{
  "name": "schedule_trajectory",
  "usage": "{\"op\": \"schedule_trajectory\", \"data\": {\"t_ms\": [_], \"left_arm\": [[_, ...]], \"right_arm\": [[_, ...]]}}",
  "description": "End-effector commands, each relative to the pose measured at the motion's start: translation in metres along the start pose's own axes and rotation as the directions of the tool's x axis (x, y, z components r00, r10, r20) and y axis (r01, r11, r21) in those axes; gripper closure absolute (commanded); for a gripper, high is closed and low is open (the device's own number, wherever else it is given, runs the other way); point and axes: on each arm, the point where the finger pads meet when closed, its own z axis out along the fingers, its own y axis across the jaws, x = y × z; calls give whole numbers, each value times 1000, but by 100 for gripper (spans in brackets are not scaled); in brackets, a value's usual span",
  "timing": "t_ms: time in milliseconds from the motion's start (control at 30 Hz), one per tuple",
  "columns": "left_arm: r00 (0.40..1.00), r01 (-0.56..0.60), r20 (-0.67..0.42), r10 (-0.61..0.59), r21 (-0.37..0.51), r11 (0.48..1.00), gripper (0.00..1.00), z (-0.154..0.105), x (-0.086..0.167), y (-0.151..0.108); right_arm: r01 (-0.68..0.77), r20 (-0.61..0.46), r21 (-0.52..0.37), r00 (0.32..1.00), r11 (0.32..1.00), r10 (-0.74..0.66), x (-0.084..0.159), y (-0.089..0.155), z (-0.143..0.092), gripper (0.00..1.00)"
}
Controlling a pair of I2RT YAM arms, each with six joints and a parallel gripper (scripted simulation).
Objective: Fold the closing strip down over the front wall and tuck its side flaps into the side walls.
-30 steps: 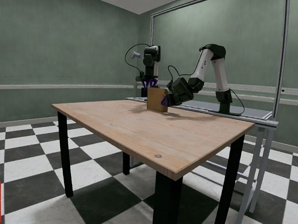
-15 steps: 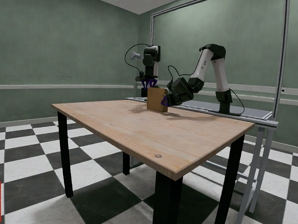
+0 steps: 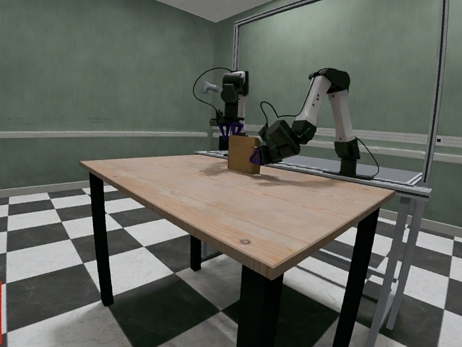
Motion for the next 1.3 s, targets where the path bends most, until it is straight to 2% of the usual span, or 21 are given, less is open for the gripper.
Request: {"op": "schedule_trajectory", "data": {"t_ms": [0,1267], "left_arm": [[999,29,-13,-29,-8,1000,55,0,11,-1],[1000,28,-13,-29,-8,1000,55,0,11,-1]], "right_arm": [[3,13,-3,1000,1000,-3,-7,0,-6,46],[4,6,1,1000,1000,-4,-6,14,-4,46]]}}
